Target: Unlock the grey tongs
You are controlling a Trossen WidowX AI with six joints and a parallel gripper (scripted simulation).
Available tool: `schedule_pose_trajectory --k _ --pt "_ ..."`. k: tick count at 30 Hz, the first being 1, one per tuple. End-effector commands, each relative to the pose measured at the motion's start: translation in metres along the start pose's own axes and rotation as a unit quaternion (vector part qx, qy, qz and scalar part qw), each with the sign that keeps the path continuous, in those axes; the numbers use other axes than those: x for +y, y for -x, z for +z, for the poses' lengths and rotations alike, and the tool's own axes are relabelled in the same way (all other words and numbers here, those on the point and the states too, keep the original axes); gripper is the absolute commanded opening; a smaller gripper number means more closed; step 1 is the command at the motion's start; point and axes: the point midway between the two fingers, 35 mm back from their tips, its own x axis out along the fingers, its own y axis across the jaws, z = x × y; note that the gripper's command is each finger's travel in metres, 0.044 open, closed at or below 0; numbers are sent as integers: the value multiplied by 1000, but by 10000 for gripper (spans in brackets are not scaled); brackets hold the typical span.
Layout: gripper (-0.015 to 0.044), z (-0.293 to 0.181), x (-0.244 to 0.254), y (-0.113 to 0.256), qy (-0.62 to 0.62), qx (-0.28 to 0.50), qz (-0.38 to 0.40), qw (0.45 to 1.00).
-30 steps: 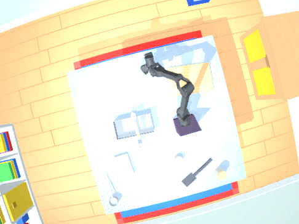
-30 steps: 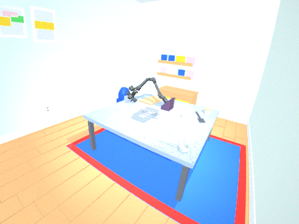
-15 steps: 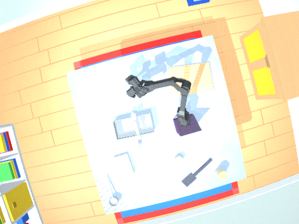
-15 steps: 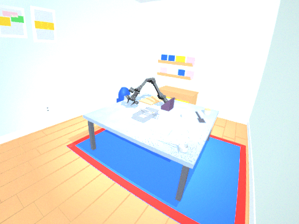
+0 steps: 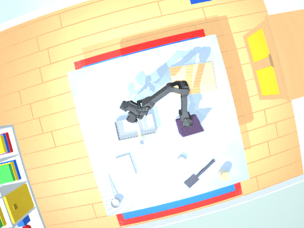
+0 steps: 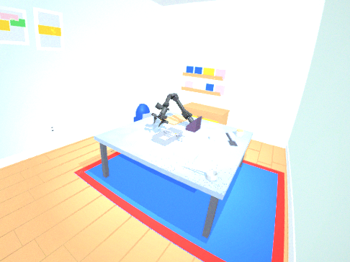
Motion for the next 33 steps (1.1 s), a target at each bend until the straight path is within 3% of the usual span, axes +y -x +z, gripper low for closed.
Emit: schedule_pose_trajectory --k 1,16,23,33 --pt "260 29 18 10 34 -23 9 999" --pt "260 99 101 38 197 -75 52 976" --pt "260 107 148 51 329 -50 58 941" --pt "260 106 150 52 337 -48 58 938"
